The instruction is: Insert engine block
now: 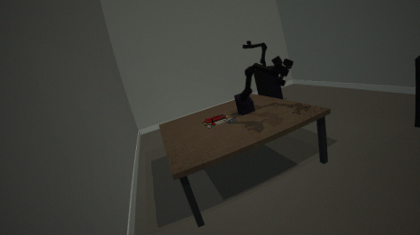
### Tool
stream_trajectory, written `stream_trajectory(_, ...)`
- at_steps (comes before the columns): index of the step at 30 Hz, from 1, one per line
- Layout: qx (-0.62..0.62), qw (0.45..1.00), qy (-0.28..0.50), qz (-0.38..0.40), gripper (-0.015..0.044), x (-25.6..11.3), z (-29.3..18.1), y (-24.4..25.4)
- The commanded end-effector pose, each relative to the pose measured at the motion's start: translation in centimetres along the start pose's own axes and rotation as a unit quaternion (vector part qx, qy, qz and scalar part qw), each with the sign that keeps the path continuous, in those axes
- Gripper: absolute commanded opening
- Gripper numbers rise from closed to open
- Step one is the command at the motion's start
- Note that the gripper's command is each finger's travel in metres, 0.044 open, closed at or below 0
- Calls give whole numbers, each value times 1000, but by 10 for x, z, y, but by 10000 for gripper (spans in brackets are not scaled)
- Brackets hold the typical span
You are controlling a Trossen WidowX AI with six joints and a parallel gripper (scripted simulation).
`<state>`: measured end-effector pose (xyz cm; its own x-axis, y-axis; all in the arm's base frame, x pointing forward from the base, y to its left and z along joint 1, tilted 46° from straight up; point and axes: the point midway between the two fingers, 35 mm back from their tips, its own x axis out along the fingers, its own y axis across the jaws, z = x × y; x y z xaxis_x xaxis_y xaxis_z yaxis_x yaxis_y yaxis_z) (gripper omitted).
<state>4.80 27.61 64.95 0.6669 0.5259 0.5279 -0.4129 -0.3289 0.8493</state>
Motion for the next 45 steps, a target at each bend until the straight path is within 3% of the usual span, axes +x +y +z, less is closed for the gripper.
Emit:
stream_trajectory(1,-69,998,7,2,440,6,-5,-11)
stream_trajectory(12,-133,991,-12,1,440,20,3,-31)
stream_trajectory(22,-300,954,9,-6,440,35,-2,-64)
stream_trajectory(33,-471,881,43,-25,440,48,-1,-110)
stream_trajectory(45,-635,765,94,-44,440,61,8,-165)
